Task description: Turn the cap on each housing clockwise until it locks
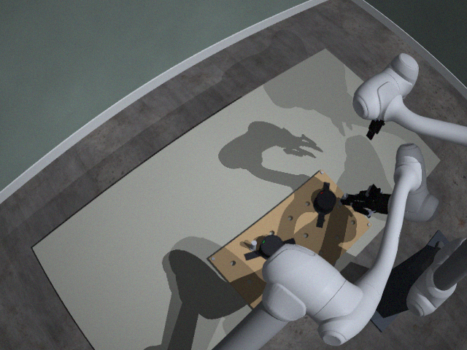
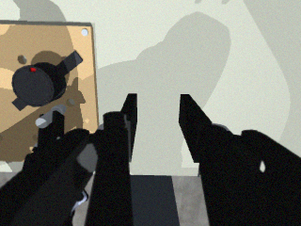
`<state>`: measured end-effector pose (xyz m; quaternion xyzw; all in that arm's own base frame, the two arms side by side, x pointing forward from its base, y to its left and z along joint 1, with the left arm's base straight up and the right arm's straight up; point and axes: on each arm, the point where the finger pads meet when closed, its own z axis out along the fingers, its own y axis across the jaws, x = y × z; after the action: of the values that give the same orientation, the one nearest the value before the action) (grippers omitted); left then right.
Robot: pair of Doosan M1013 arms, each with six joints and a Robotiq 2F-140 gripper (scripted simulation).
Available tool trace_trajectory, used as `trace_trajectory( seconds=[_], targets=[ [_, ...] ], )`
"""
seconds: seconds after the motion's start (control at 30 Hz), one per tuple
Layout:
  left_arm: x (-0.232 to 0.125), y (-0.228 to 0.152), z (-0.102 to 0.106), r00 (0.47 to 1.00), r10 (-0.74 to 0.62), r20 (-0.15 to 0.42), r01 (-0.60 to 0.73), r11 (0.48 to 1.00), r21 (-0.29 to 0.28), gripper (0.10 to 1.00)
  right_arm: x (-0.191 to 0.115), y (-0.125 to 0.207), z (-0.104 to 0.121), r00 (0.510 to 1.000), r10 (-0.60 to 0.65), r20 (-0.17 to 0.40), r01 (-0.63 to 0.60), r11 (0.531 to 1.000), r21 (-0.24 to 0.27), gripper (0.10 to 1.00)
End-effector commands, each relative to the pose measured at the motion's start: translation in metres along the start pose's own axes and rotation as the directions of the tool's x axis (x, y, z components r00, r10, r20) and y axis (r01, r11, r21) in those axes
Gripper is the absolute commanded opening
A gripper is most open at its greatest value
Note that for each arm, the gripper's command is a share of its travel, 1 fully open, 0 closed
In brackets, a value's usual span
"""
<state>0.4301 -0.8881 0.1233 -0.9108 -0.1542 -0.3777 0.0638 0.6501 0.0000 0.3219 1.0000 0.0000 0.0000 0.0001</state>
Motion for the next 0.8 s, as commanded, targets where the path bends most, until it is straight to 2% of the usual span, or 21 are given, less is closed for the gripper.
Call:
trace_trajectory(
  seconds=[0.0, 0.77],
  targets=[
    [-0.001, 0.003, 0.001, 1.000, -0.001, 0.000, 0.001, 1.000, -0.001, 0.099, 0.000, 0.000, -0.001, 1.000, 0.000, -0.001, 0.000, 1.000, 0.000, 0.328],
    [-0.014, 0.005, 0.015, 1.000, -0.001, 0.000, 0.001, 1.000, -0.001, 0.099, 0.000, 0.000, -0.001, 1.000, 0.000, -0.001, 0.000, 1.000, 0.000, 0.328]
  ],
)
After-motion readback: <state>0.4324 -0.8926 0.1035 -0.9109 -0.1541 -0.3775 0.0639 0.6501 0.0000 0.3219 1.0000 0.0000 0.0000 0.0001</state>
